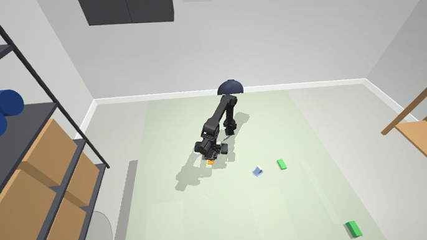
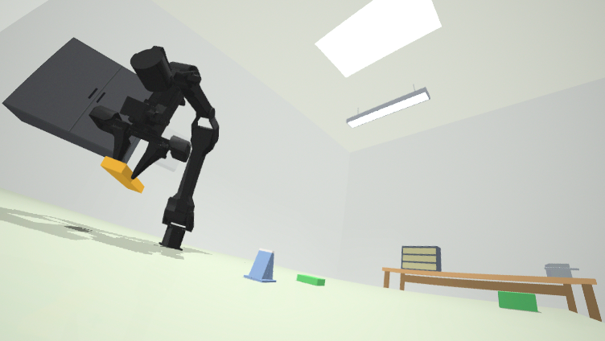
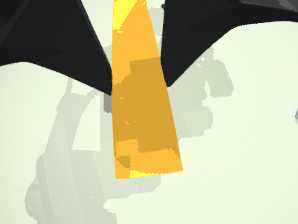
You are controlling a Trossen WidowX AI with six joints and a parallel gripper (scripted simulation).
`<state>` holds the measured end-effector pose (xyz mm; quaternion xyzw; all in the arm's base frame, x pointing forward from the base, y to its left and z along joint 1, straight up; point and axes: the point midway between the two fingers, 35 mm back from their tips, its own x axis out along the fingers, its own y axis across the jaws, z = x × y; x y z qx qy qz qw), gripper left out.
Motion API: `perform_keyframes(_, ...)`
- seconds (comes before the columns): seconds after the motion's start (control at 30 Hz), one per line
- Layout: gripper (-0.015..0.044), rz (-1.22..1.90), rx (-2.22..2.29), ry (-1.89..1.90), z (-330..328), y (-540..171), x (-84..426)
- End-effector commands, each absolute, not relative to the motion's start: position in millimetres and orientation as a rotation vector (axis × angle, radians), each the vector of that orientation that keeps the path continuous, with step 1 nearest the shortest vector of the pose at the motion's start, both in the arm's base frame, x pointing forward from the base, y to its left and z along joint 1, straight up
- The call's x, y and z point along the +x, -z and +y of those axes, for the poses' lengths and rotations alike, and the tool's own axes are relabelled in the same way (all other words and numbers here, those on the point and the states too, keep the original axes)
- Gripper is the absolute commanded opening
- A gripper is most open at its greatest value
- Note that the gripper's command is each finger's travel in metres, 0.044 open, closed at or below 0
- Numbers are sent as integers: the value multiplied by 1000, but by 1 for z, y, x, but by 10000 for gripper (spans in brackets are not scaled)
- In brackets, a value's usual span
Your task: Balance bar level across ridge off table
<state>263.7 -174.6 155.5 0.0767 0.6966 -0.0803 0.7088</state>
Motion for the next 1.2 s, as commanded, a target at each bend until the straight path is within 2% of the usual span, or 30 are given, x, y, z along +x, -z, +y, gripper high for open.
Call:
perform_keyframes(0.0, 0, 1535, 203, 220, -166, -159, 276)
perform_keyframes(1.17, 0, 1480, 514, 507, -67, -163, 346)
